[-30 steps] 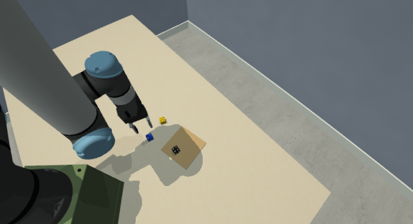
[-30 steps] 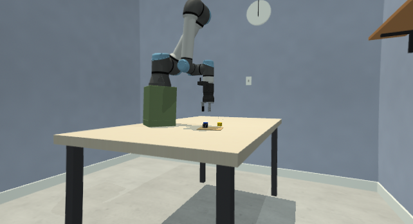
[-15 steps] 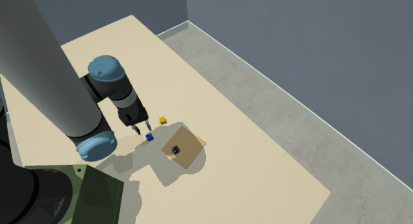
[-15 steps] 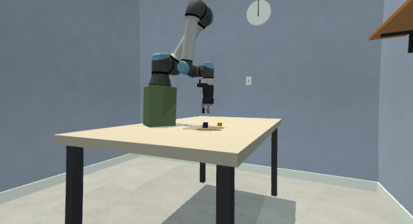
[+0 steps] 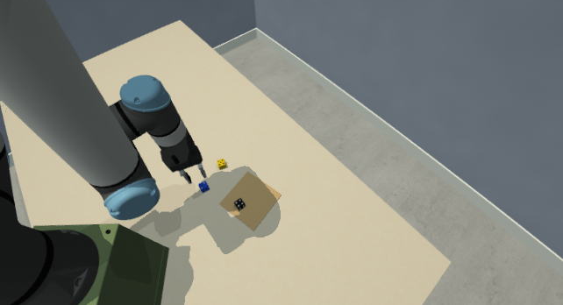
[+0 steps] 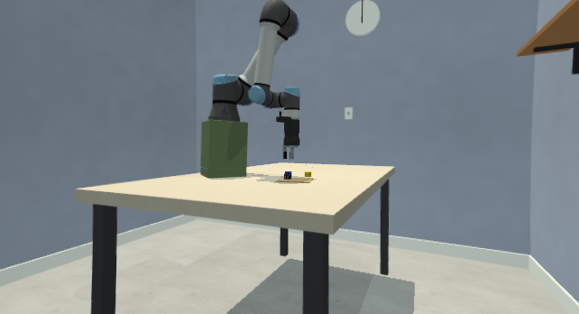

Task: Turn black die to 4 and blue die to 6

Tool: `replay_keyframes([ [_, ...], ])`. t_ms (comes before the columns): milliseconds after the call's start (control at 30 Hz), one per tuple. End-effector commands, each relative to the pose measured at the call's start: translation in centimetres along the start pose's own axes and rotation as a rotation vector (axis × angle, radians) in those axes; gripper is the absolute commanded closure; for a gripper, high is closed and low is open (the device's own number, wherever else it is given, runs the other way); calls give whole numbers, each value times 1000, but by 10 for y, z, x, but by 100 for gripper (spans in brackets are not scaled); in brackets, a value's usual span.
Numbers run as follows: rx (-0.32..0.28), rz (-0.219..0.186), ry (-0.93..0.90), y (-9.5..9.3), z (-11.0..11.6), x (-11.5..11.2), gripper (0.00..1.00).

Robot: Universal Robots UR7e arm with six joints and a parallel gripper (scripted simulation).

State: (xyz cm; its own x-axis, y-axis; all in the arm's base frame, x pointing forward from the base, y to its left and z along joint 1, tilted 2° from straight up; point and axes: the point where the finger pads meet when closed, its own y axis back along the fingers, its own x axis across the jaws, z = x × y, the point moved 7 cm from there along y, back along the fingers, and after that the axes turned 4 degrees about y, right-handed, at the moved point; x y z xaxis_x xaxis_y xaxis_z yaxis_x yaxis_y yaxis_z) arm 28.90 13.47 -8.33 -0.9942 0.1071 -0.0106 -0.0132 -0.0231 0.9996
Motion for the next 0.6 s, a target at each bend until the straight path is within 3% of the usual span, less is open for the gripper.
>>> replay_keyframes([
  [0,0,-1,0,0,0,0,21],
  [567,0,-1,0,-2,0,0,21],
])
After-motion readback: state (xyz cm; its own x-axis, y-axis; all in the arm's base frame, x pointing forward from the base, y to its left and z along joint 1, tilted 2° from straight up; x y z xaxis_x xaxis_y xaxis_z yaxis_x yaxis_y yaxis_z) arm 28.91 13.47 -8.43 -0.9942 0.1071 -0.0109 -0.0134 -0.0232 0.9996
